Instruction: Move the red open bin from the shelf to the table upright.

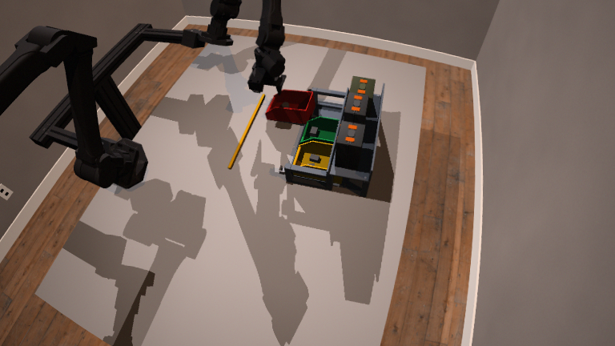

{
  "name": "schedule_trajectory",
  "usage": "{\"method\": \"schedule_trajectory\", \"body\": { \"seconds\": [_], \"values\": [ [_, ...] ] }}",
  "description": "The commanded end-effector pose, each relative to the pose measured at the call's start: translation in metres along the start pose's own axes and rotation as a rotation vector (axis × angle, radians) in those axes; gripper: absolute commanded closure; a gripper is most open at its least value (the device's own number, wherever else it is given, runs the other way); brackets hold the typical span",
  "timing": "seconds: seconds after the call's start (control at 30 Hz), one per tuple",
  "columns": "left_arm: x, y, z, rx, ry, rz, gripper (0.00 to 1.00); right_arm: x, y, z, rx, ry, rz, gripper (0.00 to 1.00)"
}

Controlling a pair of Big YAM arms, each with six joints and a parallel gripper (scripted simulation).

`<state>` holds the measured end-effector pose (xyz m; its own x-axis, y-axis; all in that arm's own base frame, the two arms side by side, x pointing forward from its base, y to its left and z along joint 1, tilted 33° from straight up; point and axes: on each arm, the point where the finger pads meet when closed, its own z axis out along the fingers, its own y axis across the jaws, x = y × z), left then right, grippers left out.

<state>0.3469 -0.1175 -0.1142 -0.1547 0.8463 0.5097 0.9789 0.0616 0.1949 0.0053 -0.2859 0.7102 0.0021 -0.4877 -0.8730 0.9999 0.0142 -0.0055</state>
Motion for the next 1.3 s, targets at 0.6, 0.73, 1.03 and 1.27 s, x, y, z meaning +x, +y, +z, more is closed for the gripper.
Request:
{"method": "schedule_trajectory", "body": {
  "seconds": [0.6,0.73,1.03,1.27],
  "values": [
    [-0.0182,0.0163,-0.029,-0.055,-0.045,-0.012,0.1,-0.0172,-0.0044,-0.0085,0.011,-0.048,0.0,0.0],
    [-0.0193,0.0175,-0.0306,-0.058,-0.047,-0.012,0.1,-0.0172,-0.0044,-0.0085,0.011,-0.048,0.0,0.0],
    [-0.0191,0.0165,-0.0308,-0.058,-0.047,-0.009,1.0,-0.0172,-0.0044,-0.0085,0.011,-0.048,0.0,0.0],
    [-0.0201,0.0176,-0.0318,-0.06,-0.049,-0.011,1.0,-0.0172,-0.0044,-0.0085,0.011,-0.048,0.0,0.0]
  ]
}}
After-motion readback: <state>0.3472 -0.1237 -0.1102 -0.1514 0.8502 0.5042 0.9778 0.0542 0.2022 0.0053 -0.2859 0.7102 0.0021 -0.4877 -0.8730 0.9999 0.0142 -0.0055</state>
